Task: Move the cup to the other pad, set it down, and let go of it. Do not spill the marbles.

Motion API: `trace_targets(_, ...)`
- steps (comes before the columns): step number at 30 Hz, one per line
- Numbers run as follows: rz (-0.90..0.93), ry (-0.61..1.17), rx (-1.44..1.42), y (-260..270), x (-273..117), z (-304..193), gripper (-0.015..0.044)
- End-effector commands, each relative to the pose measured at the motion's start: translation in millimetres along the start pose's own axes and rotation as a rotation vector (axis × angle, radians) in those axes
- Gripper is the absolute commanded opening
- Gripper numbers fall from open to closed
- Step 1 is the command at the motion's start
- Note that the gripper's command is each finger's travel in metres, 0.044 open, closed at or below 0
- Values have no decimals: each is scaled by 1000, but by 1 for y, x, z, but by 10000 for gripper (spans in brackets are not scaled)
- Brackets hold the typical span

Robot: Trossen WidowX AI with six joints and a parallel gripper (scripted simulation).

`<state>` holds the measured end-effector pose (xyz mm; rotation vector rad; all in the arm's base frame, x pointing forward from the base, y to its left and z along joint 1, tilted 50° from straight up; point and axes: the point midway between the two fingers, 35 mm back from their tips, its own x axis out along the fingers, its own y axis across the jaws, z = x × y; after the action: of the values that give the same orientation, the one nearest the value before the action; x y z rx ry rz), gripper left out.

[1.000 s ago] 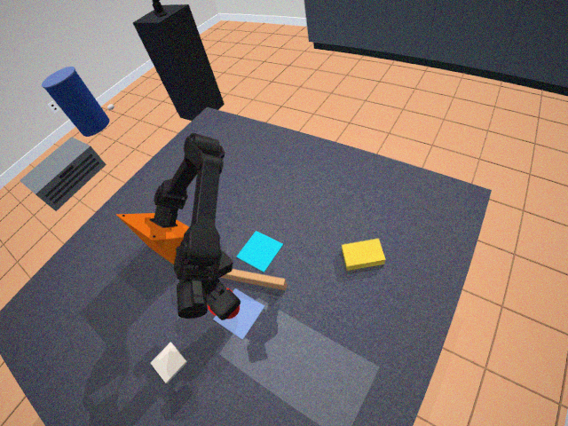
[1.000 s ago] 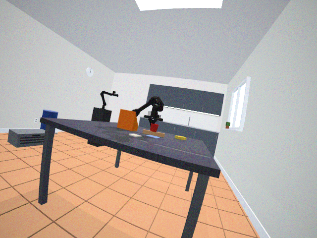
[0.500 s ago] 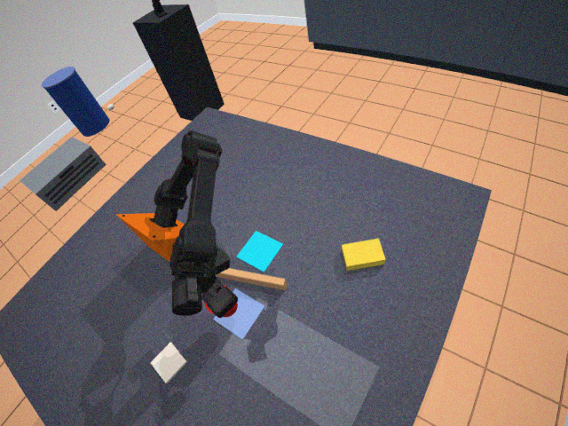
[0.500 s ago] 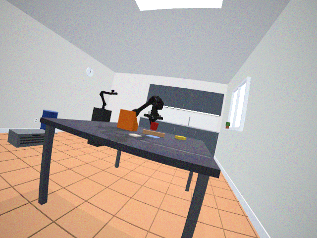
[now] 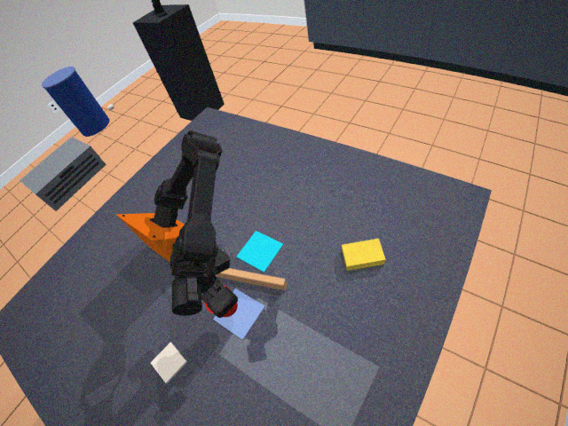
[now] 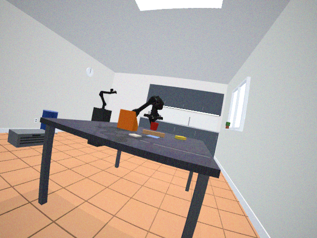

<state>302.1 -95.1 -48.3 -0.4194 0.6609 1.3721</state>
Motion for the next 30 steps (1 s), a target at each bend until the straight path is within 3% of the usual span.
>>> trace_targets(1, 0, 0, 0, 0, 0, 1, 0)
trace_targets(30, 0, 1, -4, 24, -1, 49, 0)
